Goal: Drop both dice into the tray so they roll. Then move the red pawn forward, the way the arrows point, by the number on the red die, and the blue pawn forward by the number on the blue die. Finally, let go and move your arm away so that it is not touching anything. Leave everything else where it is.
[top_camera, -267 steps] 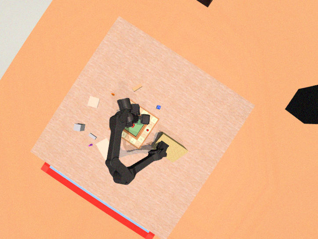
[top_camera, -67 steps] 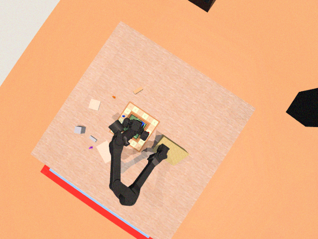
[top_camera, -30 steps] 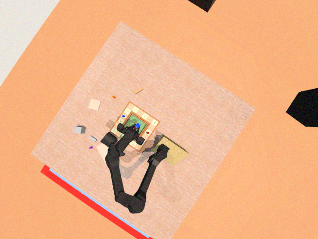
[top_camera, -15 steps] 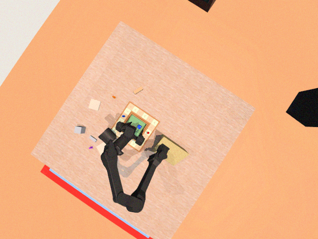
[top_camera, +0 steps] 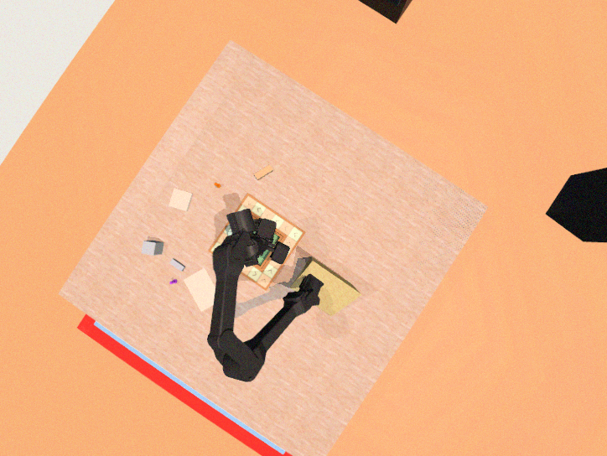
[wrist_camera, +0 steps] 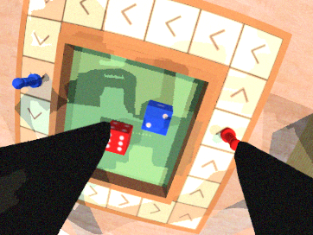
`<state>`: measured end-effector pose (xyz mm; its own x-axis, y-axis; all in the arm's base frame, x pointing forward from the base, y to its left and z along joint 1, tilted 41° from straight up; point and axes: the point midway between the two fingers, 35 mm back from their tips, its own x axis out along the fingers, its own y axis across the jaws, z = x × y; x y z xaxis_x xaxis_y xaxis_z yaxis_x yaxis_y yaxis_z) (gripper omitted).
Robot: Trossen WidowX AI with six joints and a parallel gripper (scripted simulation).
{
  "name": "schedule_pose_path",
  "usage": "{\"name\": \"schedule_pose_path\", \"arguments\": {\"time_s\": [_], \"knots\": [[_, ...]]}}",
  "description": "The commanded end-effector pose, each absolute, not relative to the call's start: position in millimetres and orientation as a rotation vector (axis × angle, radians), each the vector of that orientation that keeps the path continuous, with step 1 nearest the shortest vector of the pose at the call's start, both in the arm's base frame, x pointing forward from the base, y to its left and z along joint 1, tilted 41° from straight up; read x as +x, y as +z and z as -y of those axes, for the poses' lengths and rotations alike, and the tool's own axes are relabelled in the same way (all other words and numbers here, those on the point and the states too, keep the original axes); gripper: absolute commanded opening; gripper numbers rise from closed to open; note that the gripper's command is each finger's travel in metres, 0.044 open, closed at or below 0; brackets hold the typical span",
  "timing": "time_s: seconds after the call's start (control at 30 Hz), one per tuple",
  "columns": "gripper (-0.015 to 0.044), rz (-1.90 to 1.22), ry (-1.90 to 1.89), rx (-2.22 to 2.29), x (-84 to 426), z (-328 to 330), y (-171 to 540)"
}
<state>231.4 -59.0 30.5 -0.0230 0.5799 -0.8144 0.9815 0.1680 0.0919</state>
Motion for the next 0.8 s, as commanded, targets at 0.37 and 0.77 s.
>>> {"name": "schedule_pose_path", "arguments": {"time_s": [0.37,0.77], "knots": [[0.0200,-1.566,0.424,0.656,172.6,39.4,17.5],[0.0200,-1.450,0.663,0.428,159.3,32.8,14.8]]}}
